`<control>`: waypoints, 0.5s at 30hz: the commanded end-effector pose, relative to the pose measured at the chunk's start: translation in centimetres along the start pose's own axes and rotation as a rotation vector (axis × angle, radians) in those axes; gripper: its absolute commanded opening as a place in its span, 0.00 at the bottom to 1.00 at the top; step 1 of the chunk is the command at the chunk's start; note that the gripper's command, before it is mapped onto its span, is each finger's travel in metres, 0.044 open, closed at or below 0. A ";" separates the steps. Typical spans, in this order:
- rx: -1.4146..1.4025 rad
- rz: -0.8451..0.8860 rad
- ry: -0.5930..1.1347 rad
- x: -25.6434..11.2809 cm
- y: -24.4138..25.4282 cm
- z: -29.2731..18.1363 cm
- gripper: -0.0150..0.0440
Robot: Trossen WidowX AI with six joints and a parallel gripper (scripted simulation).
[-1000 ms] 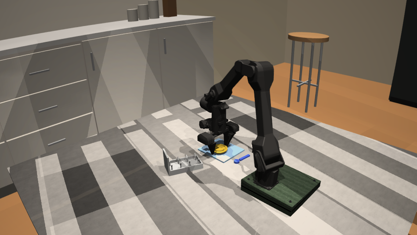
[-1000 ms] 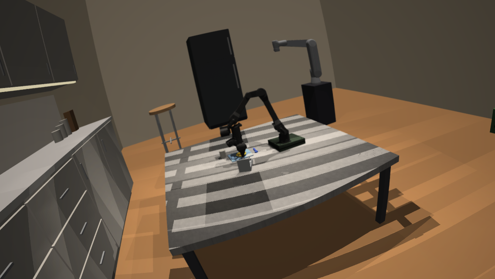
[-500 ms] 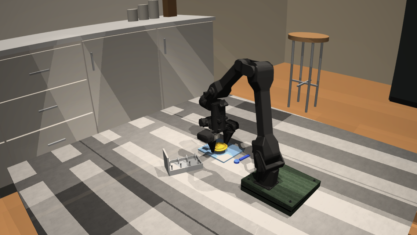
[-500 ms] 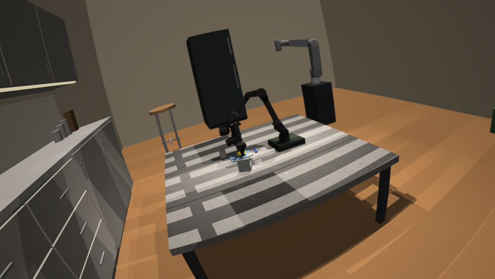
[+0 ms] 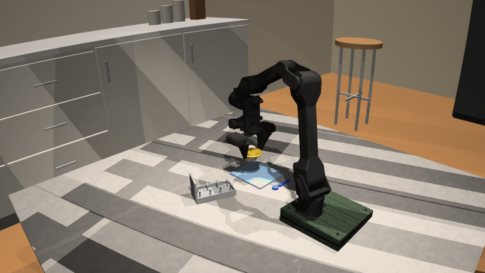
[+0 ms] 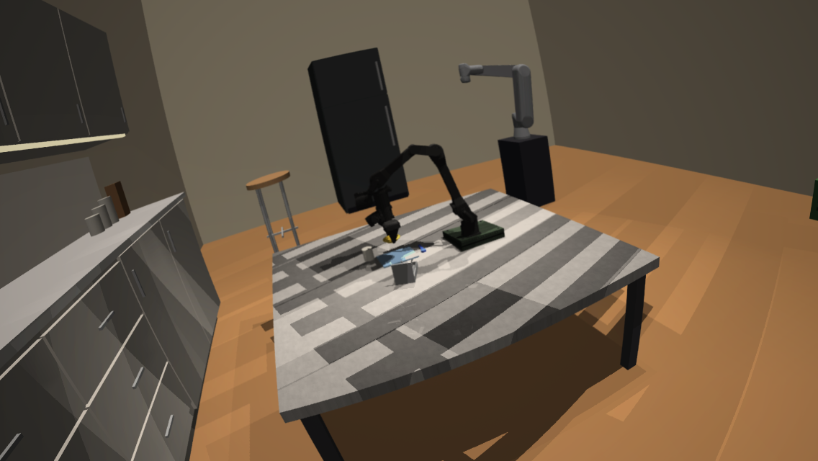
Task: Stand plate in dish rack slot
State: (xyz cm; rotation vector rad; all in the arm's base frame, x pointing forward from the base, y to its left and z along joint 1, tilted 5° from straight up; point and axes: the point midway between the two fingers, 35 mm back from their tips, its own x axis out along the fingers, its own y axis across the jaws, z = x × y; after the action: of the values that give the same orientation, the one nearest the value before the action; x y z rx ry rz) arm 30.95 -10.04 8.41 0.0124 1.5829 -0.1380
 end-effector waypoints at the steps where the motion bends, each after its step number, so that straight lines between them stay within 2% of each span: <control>1: 0.006 -0.004 -0.016 -2.5 -0.1 0.3 0.25; 15: 0.006 -0.003 -0.016 -8.0 0.0 0.2 0.25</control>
State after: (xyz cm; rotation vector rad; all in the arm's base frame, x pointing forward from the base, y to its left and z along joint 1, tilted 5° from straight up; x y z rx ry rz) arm 31.31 -9.57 14.59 0.0119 1.5790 -0.1386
